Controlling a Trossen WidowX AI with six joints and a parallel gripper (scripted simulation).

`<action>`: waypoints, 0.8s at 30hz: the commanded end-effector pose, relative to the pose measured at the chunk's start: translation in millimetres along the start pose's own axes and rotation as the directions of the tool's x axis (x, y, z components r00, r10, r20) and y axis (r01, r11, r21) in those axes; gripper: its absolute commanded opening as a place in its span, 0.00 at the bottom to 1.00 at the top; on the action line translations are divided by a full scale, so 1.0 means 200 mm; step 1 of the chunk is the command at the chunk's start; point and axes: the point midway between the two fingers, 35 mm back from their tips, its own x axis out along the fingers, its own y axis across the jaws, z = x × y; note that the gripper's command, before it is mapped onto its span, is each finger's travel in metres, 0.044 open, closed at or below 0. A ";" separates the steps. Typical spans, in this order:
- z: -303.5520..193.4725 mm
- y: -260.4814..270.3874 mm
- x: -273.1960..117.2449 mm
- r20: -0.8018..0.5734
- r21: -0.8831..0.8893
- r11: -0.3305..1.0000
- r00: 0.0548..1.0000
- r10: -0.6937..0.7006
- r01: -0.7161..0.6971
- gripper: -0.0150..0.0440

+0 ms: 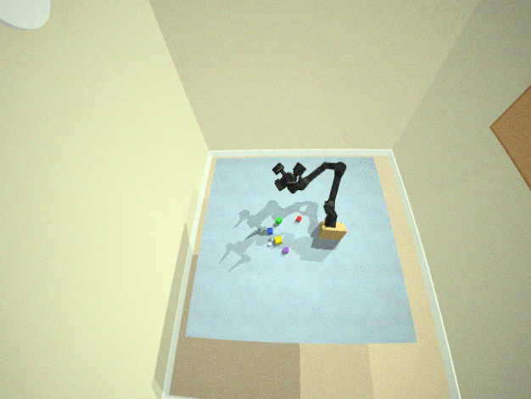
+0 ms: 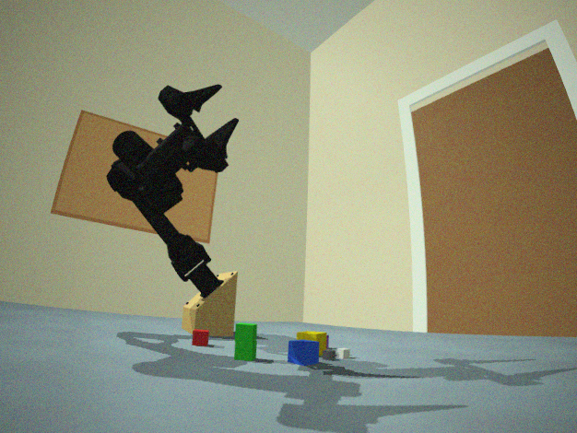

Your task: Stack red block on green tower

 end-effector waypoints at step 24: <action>0.94 -0.33 -0.19 0.860 -0.042 0.997 0.511 0.002 0.067 1.00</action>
